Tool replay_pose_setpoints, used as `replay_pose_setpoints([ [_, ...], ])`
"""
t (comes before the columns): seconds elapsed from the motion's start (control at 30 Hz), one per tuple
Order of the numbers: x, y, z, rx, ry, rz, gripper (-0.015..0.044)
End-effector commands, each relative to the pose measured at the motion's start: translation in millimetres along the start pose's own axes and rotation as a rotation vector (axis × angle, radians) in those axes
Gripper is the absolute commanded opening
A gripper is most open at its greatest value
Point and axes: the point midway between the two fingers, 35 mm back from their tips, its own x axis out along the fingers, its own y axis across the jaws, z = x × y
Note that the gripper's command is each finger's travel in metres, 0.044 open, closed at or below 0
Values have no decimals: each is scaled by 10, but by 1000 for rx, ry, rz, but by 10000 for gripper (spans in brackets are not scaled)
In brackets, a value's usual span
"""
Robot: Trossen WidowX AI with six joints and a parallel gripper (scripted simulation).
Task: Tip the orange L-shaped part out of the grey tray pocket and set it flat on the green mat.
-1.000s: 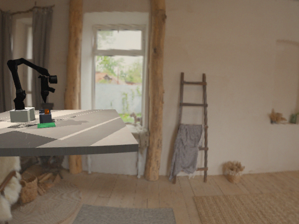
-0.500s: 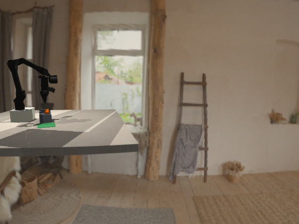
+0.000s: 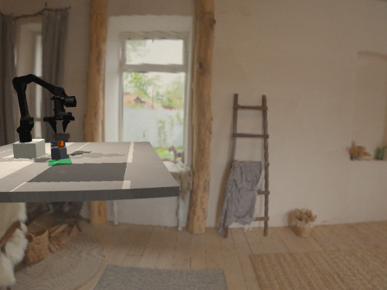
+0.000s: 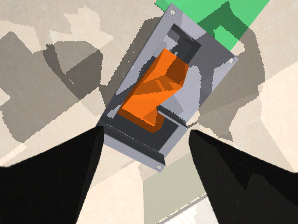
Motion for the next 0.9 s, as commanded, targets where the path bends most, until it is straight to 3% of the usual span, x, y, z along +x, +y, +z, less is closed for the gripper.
replay_pose_setpoints([
  [0.0,8,-134,234,520,1,-9,280],
  [0.87,422,-134,239,520,1,-9,280],
])
